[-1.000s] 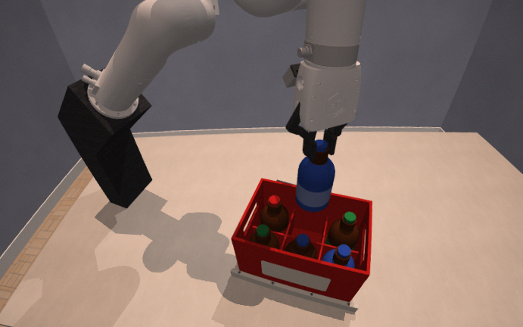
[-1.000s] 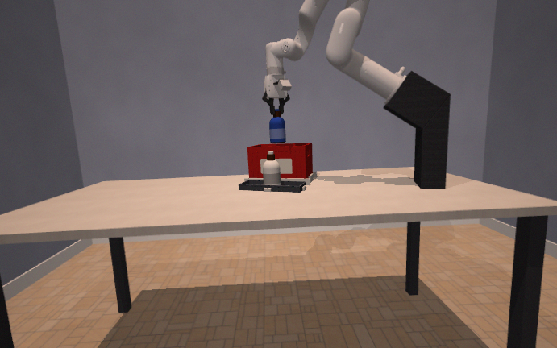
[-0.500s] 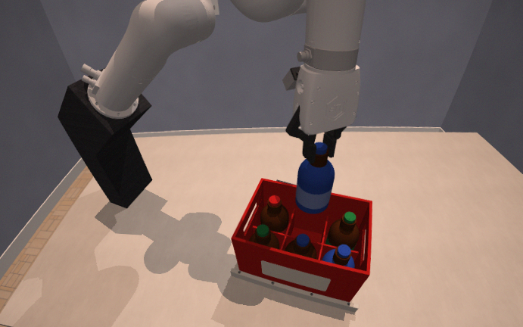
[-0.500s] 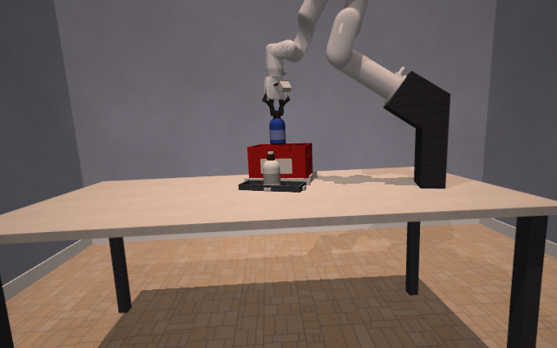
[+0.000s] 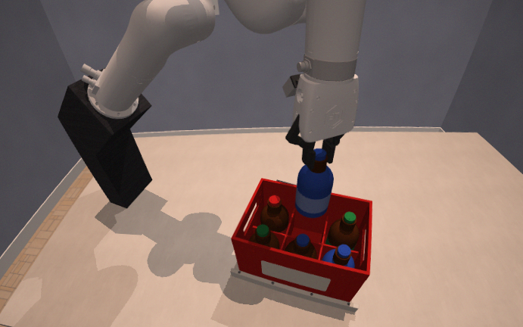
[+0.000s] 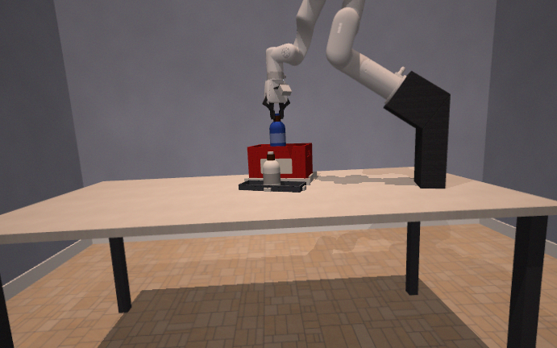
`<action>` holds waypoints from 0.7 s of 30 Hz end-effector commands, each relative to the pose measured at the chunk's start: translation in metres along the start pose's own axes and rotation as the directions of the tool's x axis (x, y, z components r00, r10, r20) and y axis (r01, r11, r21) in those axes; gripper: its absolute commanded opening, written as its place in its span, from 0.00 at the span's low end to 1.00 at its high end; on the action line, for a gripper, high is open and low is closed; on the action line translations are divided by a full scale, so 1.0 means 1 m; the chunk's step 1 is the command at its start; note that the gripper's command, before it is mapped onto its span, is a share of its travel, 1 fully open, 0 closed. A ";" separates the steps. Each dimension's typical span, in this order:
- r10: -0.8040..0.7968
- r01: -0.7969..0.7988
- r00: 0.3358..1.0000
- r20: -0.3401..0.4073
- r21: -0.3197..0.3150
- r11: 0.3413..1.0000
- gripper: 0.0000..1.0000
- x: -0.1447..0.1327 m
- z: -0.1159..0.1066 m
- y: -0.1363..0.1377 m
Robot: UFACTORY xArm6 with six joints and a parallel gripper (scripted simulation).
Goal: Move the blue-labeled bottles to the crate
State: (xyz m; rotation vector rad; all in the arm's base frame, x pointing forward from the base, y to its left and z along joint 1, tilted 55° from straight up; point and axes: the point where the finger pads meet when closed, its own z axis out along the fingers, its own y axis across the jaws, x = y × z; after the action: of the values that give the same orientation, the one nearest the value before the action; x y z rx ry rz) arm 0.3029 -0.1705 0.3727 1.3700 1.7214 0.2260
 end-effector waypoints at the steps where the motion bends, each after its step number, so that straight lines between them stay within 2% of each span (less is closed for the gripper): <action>1: 0.000 0.000 1.000 0.002 -0.002 1.000 0.00 -0.001 0.004 0.001; 21: 0.000 0.000 1.000 0.002 -0.002 1.000 0.00 -0.001 0.017 0.001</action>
State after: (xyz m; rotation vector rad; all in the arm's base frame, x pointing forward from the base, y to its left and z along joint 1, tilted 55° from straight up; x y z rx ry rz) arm 0.3152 -0.1770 0.3625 1.3704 1.7219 0.2259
